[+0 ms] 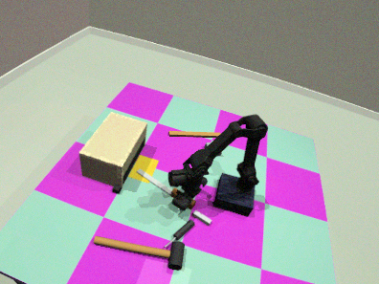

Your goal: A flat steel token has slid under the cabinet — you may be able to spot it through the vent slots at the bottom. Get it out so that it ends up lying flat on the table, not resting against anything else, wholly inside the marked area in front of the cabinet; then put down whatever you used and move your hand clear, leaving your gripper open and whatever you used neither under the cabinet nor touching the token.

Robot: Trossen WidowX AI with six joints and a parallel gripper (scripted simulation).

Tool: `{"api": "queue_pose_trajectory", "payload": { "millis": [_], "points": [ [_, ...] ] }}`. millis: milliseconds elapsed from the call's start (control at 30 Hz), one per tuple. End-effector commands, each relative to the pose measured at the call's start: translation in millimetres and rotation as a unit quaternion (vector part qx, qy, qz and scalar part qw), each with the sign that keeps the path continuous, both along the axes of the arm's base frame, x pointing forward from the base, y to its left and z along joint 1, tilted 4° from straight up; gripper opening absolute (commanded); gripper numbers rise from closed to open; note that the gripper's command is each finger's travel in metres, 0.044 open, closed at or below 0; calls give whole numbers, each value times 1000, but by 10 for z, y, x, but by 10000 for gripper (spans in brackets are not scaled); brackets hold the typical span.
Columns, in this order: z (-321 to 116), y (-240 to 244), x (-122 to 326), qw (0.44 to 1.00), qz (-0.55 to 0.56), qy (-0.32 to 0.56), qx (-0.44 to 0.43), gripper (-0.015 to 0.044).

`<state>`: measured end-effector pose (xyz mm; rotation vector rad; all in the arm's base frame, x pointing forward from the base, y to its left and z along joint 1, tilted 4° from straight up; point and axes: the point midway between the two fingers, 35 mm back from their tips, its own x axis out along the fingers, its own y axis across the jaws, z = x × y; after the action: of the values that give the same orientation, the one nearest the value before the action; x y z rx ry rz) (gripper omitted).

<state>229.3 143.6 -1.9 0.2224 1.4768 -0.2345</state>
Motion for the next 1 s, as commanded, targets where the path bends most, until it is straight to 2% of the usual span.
{"api": "queue_pose_trajectory", "payload": {
  "millis": [0, 967],
  "points": [
    [18, 81, 12, 1000, -1, -2, 4, 0],
    [17, 336, 10, 1000, -2, -2, 5, 0]
  ]
}}
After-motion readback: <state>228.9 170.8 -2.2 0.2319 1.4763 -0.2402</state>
